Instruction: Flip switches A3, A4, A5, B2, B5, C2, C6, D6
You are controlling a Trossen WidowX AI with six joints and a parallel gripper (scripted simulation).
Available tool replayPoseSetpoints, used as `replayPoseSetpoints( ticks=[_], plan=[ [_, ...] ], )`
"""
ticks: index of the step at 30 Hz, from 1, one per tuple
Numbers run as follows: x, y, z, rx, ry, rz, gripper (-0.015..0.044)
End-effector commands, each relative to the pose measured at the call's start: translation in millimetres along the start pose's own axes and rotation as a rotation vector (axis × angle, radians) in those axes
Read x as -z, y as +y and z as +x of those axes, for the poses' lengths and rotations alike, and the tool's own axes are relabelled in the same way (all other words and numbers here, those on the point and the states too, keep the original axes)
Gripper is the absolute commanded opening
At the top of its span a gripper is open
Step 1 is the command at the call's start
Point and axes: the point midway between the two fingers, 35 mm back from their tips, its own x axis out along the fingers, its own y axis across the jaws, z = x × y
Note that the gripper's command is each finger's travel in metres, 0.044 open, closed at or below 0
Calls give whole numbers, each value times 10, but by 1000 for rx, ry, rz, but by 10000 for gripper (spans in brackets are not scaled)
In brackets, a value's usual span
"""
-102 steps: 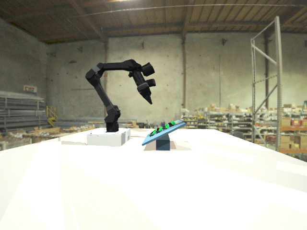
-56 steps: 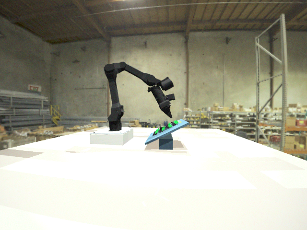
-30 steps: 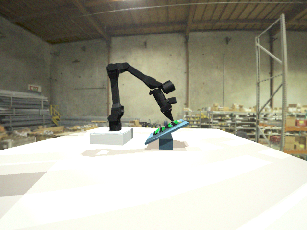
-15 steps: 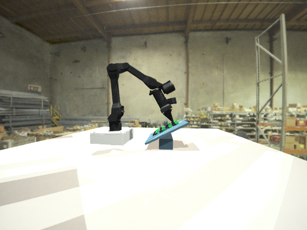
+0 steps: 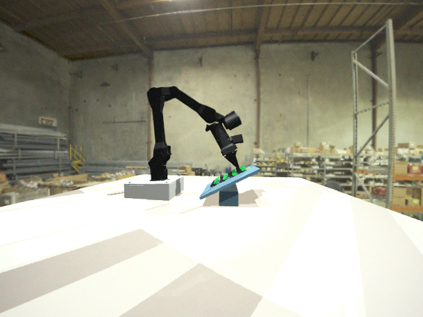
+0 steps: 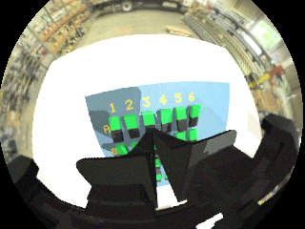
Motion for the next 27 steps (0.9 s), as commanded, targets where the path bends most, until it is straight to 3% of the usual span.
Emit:
replayPoseSetpoints(
  ticks=[1,27],
  plan=[
    [28,6,26,-5,9,-3,0],
    [30,6,61,-5,9,-3,0]
  ],
)
